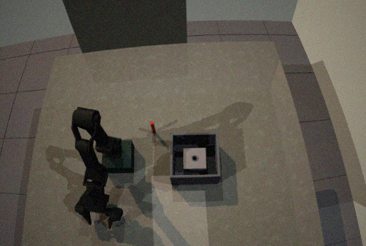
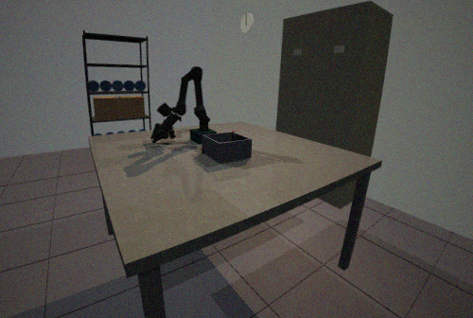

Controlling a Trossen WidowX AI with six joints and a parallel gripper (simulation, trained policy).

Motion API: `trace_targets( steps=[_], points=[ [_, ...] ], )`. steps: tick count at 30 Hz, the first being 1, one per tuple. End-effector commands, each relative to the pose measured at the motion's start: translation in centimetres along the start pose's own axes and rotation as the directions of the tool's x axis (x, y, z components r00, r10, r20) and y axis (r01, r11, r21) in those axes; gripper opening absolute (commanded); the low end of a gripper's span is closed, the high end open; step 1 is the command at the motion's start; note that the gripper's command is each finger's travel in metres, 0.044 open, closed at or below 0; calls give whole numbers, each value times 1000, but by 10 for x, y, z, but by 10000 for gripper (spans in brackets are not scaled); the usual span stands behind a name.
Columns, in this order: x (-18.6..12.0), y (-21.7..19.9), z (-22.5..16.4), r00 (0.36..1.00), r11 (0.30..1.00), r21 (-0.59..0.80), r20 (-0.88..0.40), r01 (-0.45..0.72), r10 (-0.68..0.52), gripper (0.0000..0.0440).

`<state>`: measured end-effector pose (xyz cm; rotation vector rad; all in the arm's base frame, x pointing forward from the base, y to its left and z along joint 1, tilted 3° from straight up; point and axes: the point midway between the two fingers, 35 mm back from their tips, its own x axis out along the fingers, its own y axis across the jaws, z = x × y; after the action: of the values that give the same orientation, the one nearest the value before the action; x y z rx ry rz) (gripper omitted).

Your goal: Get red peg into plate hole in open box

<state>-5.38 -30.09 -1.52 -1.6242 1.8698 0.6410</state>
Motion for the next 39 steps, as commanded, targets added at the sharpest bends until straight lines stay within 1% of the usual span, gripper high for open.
trace_targets(
  steps=[1,3,10,14,19,23,28,34,39],
  points=[
    [1,-5,-5,1000,1000,-27,-16,15,-16,417],
    [3,-17,-13,998,995,-86,-38,42,-46,438],
    [5,-57,-39,988,948,-307,-95,88,-122,440],
    [4,-82,-54,978,899,-427,-127,95,-163,440],
    [-1,-116,-70,963,819,-567,-161,89,-217,440],
    [-7,-145,-80,948,739,-669,-182,74,-260,440],
    [-19,-183,-90,928,624,-780,-199,43,-313,440],
    [-39,-230,-96,903,466,-885,-207,-9,-375,440],
    [-60,-269,-95,883,322,-945,-203,-63,-423,440]
  ],
)
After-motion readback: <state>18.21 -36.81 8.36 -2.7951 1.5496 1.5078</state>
